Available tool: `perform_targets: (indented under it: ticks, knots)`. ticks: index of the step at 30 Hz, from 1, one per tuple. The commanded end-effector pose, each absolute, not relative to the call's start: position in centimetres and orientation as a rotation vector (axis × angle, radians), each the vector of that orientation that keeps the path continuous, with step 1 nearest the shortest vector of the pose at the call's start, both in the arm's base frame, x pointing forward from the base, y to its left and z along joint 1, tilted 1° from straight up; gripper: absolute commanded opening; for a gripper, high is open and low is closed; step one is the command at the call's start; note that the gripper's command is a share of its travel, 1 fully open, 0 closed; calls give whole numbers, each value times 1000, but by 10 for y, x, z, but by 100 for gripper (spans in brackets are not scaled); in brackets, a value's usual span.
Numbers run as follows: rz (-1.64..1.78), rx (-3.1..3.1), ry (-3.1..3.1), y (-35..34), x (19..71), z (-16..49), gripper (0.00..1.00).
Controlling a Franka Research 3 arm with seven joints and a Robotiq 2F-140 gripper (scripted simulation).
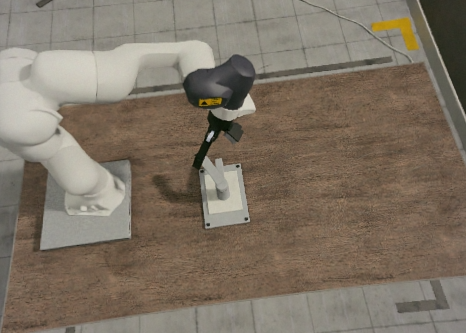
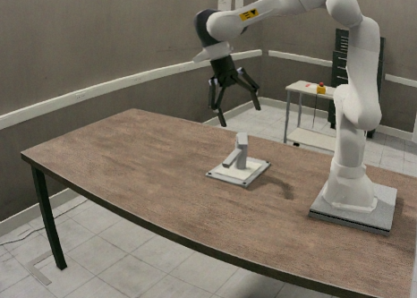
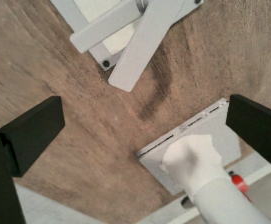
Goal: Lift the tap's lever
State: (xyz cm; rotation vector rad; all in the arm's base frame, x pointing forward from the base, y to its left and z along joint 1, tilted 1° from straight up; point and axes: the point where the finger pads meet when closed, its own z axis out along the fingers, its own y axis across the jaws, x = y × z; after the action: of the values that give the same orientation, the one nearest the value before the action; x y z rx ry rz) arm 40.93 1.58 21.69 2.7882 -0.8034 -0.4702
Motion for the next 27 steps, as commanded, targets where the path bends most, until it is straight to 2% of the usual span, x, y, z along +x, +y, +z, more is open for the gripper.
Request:
perform_targets:
  ticks: [1, 27]
  knots:
    - [-355, 2751, -1020, 15, 417, 217, 100]
    - [-46, 2703, -1593, 11, 401, 219, 100]
